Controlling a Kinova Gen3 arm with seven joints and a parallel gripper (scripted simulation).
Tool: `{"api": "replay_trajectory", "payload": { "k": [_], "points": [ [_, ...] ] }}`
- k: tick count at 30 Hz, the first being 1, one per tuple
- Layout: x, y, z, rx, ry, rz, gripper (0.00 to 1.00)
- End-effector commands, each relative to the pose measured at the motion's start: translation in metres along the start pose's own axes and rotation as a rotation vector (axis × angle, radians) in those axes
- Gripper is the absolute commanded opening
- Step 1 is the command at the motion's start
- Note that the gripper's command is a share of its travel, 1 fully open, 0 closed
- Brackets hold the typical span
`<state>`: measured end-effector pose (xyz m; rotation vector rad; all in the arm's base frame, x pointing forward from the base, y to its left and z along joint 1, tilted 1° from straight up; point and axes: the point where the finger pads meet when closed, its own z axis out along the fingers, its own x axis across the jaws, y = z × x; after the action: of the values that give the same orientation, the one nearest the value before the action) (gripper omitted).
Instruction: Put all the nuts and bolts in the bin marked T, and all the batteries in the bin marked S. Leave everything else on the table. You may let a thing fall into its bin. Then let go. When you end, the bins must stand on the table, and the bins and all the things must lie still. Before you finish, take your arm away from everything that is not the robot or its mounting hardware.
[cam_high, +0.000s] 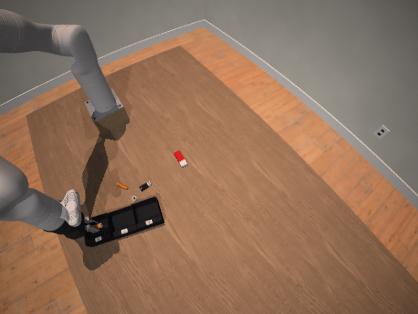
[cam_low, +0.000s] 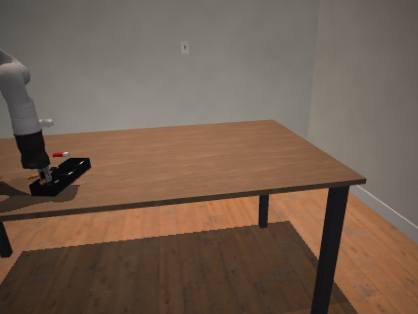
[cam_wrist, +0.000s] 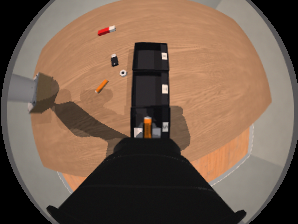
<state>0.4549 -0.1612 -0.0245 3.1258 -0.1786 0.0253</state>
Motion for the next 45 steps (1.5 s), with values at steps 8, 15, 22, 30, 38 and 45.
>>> {"api": "replay_trajectory", "payload": {
  "k": [8, 15, 22, 30, 38, 45],
  "points": [
    [-0.001, -0.002, 0.017, 0.004, -0.005, -0.003, 0.31],
    [-0.002, -0.003, 0.018, 0.004, -0.005, -0.003, 0.31],
    [-0.002, -0.003, 0.018, 0.003, -0.005, -0.003, 0.31],
    [-0.002, -0.003, 0.018, 0.004, -0.005, -0.003, 0.60],
    [-0.002, -0.003, 0.018, 0.003, -0.005, -0.003, 0.60],
    [-0.002, -0.003, 0.012, 0.003, -0.005, -0.003, 0.60]
  ]
}}
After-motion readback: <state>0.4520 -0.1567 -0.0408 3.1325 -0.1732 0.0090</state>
